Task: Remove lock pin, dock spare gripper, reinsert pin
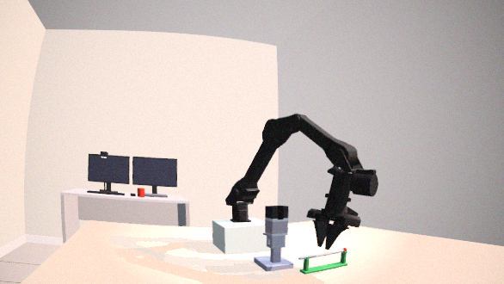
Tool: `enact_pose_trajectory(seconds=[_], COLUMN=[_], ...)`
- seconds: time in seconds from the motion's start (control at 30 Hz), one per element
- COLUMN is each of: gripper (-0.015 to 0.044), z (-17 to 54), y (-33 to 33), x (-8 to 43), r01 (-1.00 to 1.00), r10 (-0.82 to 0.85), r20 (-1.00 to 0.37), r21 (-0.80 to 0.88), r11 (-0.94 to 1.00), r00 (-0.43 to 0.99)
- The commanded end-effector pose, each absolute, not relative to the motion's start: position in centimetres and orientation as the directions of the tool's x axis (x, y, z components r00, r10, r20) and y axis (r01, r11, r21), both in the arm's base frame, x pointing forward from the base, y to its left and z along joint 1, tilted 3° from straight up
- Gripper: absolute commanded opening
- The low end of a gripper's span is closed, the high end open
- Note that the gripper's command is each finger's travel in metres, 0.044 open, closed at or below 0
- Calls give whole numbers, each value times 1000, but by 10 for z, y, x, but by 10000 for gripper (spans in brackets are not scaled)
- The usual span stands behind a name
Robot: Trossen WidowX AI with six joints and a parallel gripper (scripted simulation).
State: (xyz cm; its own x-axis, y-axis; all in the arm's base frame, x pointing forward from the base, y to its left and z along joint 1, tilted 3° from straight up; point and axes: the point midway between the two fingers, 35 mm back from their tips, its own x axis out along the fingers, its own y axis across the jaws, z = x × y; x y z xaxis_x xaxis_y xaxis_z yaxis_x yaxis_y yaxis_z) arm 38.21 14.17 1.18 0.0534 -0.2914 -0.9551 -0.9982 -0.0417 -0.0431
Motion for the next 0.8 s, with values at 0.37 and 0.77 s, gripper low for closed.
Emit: enact_pose_trajectory(seconds=[0.37,0.77], gripper=[180,180], z=[-11,-30], y=[142,142], x=[383,384], r01=[-998,-998], r10=[-286,-286], r20=[-957,-957], r21=[-45,-45], r11=[-45,-45], r00=[56,56])
